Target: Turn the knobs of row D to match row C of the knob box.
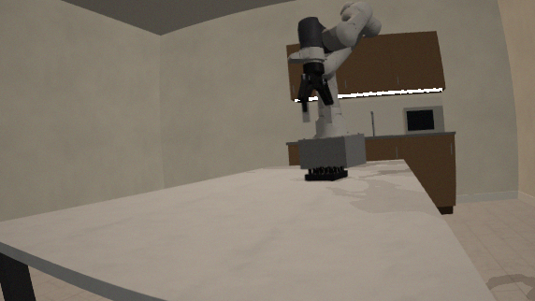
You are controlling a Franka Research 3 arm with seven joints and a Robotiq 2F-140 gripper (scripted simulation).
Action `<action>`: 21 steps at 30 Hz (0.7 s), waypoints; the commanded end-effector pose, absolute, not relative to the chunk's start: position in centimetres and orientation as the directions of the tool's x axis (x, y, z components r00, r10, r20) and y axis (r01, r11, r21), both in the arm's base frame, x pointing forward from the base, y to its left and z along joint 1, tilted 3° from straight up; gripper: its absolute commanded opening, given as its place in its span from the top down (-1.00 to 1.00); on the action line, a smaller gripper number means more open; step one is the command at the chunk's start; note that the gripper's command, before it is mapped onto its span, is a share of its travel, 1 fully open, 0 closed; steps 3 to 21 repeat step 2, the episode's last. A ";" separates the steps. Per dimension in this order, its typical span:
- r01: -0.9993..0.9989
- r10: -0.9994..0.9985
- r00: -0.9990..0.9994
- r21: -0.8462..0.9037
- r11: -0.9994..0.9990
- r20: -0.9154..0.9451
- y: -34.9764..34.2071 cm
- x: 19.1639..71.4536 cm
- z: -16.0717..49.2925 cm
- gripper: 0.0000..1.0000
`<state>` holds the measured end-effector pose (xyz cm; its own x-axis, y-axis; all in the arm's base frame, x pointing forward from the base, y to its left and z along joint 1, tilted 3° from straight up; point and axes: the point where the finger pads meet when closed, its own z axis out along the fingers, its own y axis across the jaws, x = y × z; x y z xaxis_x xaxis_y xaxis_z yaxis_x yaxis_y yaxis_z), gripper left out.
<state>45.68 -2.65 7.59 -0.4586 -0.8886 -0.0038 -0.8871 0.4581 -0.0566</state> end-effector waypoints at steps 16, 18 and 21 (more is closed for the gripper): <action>-0.886 -0.888 -0.461 -0.054 0.460 -0.002 -2.7 45.6 7.6 -1.00; -0.886 -0.888 -0.461 -0.054 0.460 -0.002 -2.7 45.6 7.6 -1.00; -0.886 -0.888 -0.461 -0.054 0.460 -0.002 -2.7 45.6 7.6 -1.00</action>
